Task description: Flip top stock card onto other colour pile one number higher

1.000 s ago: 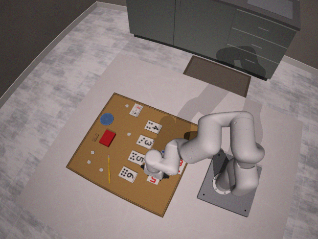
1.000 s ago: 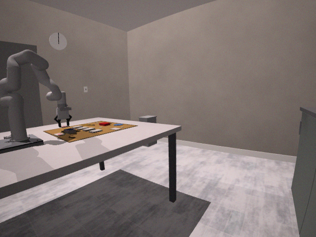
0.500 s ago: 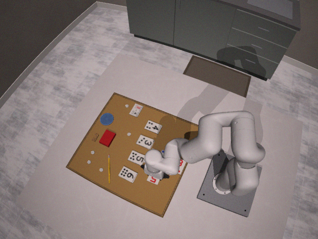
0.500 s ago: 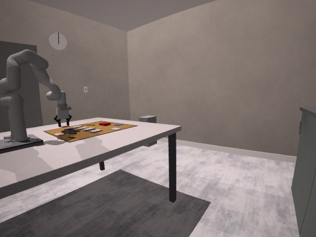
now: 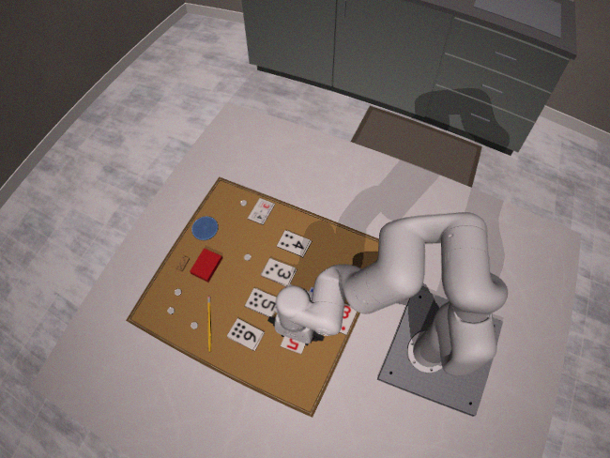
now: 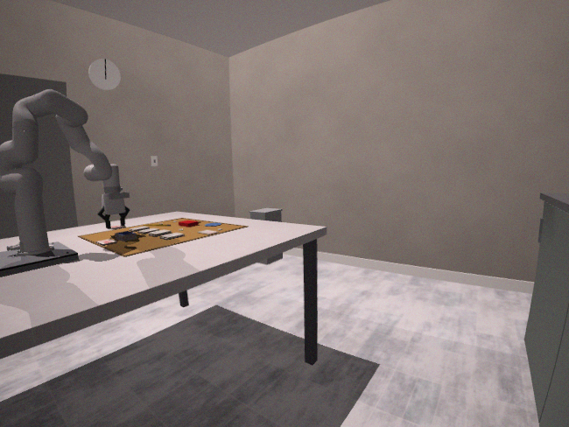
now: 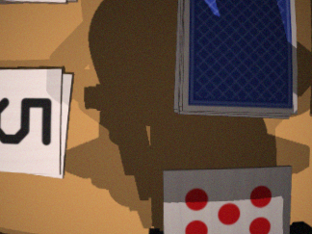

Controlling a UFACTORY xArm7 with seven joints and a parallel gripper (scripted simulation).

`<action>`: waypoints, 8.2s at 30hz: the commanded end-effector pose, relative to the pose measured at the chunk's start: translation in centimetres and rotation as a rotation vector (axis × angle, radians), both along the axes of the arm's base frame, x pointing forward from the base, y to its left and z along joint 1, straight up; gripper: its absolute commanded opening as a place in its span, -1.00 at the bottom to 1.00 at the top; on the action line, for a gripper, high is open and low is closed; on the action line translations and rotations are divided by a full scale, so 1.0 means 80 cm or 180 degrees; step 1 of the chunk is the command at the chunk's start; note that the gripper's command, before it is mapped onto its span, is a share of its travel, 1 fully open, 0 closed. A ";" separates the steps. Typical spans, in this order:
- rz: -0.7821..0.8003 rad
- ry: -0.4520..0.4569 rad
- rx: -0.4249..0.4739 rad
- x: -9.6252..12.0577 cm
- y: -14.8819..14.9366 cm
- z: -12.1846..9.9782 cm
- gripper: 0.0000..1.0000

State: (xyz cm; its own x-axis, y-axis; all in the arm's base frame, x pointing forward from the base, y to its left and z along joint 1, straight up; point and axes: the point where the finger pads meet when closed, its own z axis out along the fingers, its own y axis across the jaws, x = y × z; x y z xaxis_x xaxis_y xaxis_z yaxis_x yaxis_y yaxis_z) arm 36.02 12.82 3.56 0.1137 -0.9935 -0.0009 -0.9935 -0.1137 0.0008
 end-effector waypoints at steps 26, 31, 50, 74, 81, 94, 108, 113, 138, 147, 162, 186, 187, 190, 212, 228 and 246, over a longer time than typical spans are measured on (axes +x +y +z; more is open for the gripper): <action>0.2733 -0.0016 0.0004 0.104 0.044 0.007 0.48; 0.3138 -0.0016 0.0003 0.119 0.050 0.008 0.48; 0.4562 -0.0018 0.0001 0.172 0.072 0.011 0.48; 0.4643 -0.0018 0.0001 0.175 0.074 0.012 0.48; 0.4643 -0.0018 0.0001 0.175 0.074 0.011 0.48; 0.4643 -0.0018 0.0001 0.177 0.073 -0.011 0.48; 0.4643 -0.0018 0.0001 0.178 0.072 -0.028 0.48; 0.4643 -0.0018 0.0001 0.178 0.072 -0.028 0.48; 0.4643 -0.0018 0.0001 0.178 0.073 -0.034 0.48; 0.4643 -0.0018 0.0001 0.178 0.073 -0.035 0.48; 0.4643 -0.0018 0.0001 0.178 0.073 -0.035 0.73; 0.4643 -0.0018 0.0001 0.178 0.073 -0.035 0.73; 0.4643 -0.0018 0.0001 0.178 0.073 -0.035 0.73; 0.4643 -0.0018 0.0001 0.178 0.073 -0.035 0.73; 0.4643 -0.0018 0.0001 0.178 0.072 -0.002 0.73; 0.4643 -0.0018 0.0001 0.178 0.072 0.078 0.73; 0.4643 -0.0018 0.0001 0.178 0.072 0.090 1.00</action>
State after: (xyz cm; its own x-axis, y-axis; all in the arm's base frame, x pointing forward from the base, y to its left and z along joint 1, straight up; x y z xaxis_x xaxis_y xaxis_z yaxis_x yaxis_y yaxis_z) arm 50.07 18.54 10.52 1.0000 0.0018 -0.0029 0.0018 -1.0000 -0.0009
